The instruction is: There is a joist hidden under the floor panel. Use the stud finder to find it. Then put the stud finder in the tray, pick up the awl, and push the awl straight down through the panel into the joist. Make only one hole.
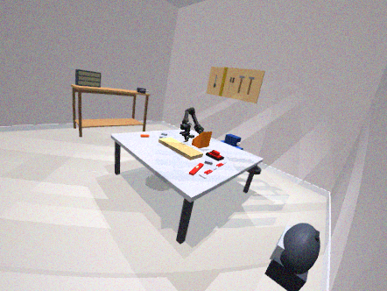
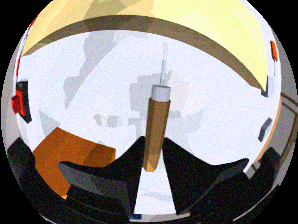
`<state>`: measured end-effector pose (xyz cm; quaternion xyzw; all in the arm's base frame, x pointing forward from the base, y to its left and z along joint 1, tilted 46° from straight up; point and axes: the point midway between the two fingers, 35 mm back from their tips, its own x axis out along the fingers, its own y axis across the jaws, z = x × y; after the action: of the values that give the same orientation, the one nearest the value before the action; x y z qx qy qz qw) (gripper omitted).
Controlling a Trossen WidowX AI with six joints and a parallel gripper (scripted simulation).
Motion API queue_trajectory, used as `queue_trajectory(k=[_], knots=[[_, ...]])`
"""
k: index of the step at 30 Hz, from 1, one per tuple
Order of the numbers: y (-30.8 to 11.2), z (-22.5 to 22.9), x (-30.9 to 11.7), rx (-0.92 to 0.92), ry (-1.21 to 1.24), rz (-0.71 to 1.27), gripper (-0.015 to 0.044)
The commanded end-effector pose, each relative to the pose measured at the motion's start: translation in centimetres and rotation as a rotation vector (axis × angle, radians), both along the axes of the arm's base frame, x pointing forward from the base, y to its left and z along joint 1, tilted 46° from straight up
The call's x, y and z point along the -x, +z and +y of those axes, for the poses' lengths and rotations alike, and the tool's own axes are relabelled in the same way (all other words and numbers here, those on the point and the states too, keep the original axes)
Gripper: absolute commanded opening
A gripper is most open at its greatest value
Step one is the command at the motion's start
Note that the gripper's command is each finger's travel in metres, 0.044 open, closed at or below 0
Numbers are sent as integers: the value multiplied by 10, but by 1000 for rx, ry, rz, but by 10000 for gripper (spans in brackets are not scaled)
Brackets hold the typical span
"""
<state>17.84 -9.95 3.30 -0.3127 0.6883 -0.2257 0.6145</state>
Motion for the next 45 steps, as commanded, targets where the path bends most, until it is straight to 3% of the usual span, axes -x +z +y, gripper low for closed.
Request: queue_trajectory(k=[1,21,45], knots=[[11,13,-3,-8,0,-9,0],[67,63,7,12,-17,-29,0],[49,94,-42,-359,-593,-1067,0]])
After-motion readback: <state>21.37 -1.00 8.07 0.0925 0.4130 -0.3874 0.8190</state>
